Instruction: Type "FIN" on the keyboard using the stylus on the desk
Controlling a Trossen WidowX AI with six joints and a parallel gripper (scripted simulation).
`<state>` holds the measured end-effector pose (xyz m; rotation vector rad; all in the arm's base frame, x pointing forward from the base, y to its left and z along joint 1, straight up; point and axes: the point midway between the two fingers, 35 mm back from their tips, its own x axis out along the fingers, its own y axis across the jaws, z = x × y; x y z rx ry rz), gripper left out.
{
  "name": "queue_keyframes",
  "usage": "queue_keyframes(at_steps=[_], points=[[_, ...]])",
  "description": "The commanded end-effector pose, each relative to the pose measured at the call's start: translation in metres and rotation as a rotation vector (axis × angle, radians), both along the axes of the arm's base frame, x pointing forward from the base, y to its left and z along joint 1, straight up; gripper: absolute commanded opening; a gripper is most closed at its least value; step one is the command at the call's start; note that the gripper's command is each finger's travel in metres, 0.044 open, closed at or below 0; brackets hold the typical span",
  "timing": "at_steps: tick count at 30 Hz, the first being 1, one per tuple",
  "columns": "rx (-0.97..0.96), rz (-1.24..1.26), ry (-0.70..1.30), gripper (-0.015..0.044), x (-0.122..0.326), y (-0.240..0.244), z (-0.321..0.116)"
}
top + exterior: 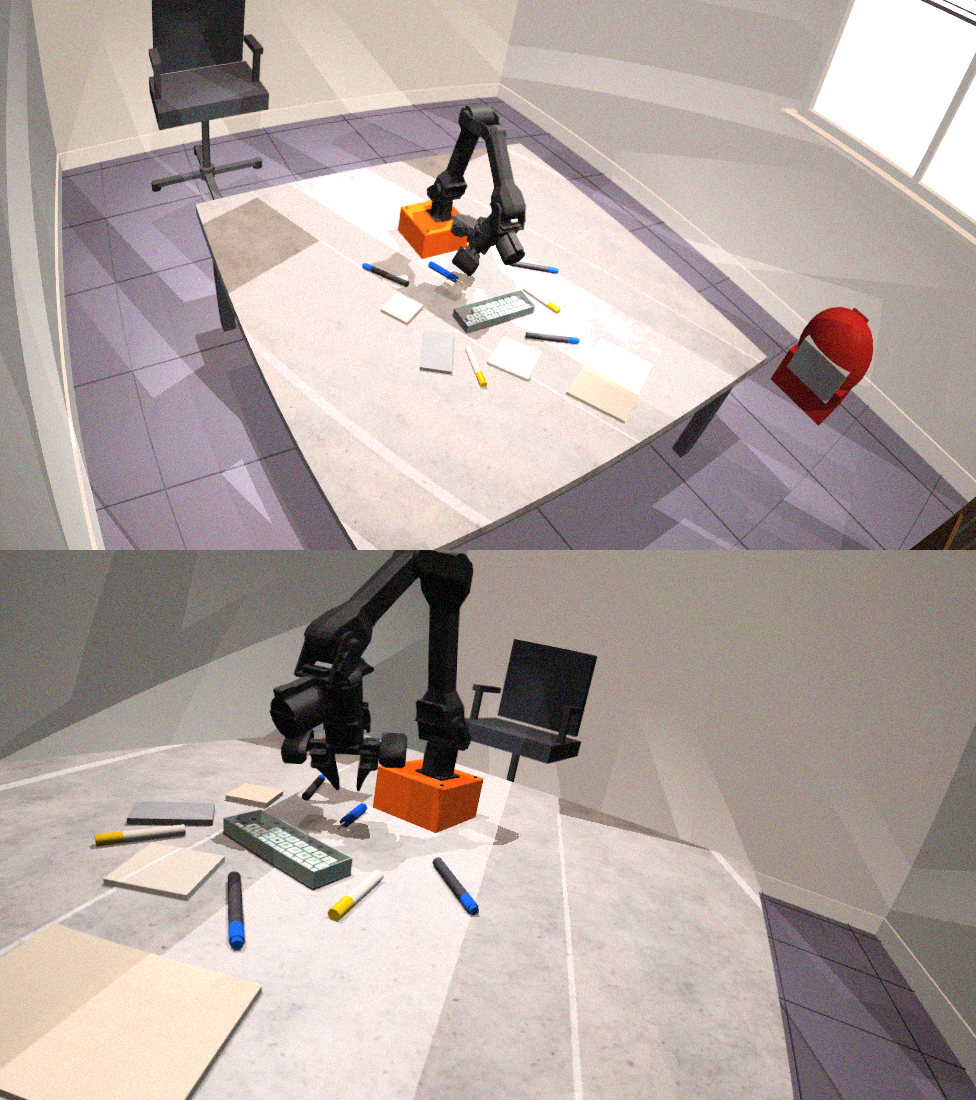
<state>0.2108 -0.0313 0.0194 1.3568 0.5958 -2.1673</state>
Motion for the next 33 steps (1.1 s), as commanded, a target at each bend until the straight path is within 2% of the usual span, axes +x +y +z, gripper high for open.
queue_keyframes(at_steps=[1, 33], points=[[-0.134, -0.24, 0.017, 0.015, -0.017, -0.007, -0.003], [-0.135, -0.24, 0.017, 0.015, -0.015, -0.007, -0.021]])
